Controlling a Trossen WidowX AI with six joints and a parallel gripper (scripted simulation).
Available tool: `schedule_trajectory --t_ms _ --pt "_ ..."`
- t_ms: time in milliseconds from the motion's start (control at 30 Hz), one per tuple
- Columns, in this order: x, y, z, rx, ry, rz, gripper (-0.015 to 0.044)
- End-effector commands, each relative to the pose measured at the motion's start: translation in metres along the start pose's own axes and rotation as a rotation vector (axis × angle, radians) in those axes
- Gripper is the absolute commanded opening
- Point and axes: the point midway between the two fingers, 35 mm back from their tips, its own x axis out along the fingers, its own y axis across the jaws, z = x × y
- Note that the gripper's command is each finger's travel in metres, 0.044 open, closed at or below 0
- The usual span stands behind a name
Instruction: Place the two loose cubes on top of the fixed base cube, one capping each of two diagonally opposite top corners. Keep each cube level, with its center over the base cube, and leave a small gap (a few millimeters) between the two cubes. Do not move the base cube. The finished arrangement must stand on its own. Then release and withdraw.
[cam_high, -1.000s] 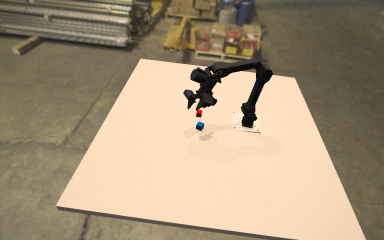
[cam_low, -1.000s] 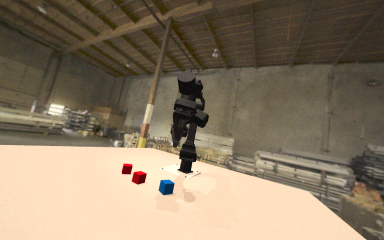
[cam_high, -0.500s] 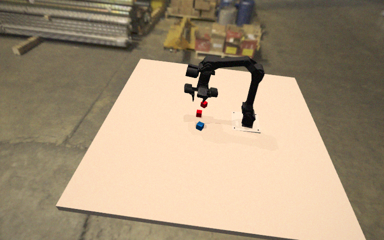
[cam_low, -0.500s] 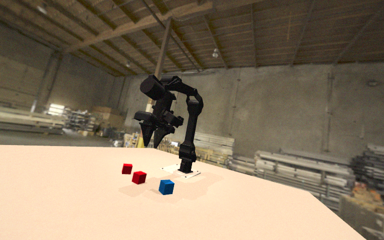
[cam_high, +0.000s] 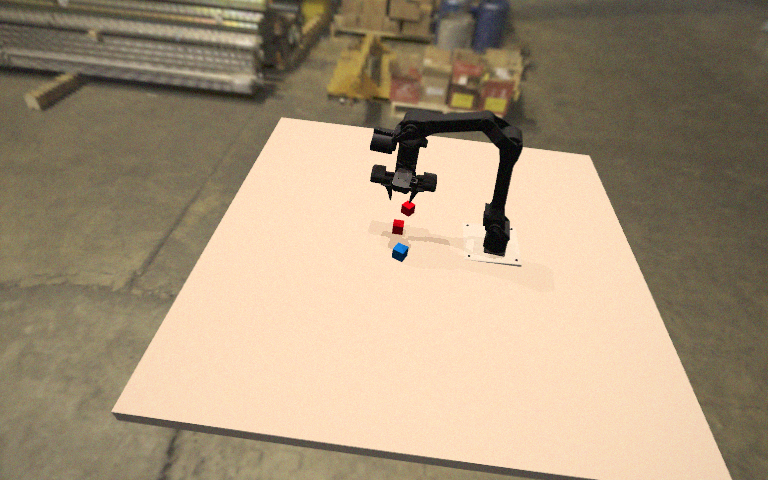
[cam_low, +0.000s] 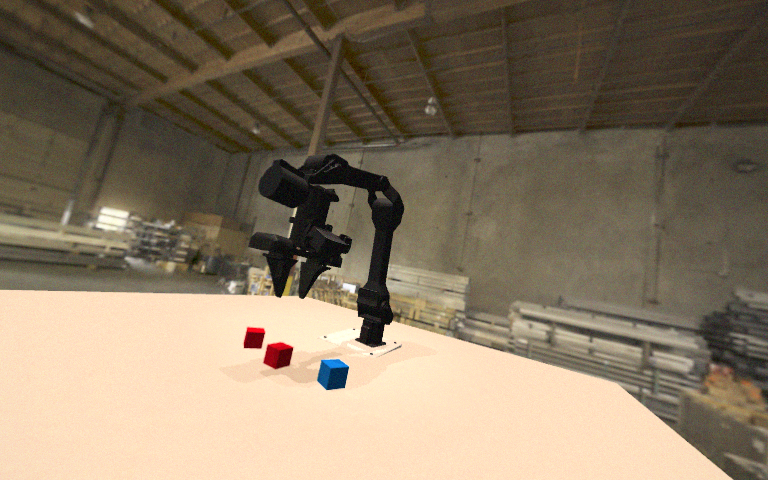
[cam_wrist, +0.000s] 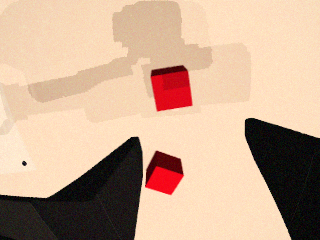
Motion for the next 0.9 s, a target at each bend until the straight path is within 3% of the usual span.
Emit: schedule_trajectory --t_ms 0,133,867 --pt "0.031 0.003 -0.001 0.008 0.001 0.026 0.0265" --pt "0.054 0.005 -0.001 0.008 0.001 0.026 0.0265" --pt "0.079 0.005 -0.001 0.008 0.001 0.026 0.0265"
